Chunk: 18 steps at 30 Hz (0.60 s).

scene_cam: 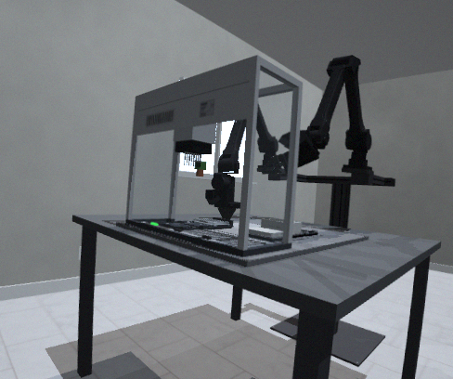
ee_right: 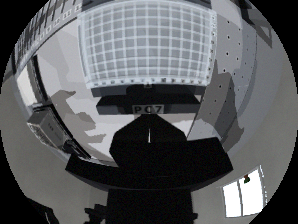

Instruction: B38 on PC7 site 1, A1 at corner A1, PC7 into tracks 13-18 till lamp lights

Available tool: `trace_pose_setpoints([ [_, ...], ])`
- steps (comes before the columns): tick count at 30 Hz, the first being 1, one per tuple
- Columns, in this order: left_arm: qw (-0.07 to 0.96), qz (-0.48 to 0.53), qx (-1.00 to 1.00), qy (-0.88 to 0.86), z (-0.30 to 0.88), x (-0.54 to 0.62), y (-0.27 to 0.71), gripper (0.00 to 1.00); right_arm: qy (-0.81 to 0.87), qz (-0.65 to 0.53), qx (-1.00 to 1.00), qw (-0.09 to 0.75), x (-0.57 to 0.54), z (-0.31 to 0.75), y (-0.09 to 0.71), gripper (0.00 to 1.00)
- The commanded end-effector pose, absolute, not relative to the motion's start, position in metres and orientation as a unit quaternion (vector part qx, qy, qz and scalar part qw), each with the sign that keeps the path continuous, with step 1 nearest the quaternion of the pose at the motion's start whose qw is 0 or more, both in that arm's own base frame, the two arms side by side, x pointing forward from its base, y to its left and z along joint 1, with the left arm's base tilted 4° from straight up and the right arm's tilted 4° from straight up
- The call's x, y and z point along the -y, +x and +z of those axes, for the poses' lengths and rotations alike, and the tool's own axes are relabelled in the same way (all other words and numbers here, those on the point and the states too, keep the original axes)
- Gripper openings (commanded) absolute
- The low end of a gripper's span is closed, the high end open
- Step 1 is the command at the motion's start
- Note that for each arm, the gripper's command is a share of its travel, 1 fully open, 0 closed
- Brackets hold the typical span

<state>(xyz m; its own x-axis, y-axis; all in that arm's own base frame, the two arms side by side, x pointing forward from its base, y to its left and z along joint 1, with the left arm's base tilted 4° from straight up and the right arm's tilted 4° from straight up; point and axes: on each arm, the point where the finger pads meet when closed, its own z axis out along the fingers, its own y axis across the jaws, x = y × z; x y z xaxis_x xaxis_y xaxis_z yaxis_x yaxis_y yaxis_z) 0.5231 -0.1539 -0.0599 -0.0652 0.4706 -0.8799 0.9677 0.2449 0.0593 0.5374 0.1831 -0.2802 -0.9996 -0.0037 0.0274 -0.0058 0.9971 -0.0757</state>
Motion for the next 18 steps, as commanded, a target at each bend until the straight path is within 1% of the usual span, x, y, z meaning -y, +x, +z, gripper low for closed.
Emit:
trace_pose_setpoints([
  [1,0.441,-0.285,-0.642,0.559,-0.038,0.162,0.541,1.00,-0.007,0.028,0.999,-0.021,-0.193,-0.245,0.560,0.00],
  [7,0.439,-0.287,-0.639,0.563,-0.033,0.160,0.533,1.00,-0.003,0.027,0.999,-0.023,-0.199,-0.232,0.554,0.00],
  [12,0.453,-0.291,-0.621,0.569,-0.020,0.165,0.532,1.00,-0.002,0.030,0.999,-0.017,-0.200,-0.209,0.546,0.57],
  [13,0.455,-0.292,-0.618,0.570,-0.017,0.166,0.532,1.00,-0.002,0.030,0.999,-0.017,-0.200,-0.200,0.544,0.65],
  [18,0.457,-0.299,-0.609,0.575,-0.010,0.169,0.526,1.00,-0.002,0.030,0.999,-0.017,-0.201,-0.169,0.538,0.65],
])
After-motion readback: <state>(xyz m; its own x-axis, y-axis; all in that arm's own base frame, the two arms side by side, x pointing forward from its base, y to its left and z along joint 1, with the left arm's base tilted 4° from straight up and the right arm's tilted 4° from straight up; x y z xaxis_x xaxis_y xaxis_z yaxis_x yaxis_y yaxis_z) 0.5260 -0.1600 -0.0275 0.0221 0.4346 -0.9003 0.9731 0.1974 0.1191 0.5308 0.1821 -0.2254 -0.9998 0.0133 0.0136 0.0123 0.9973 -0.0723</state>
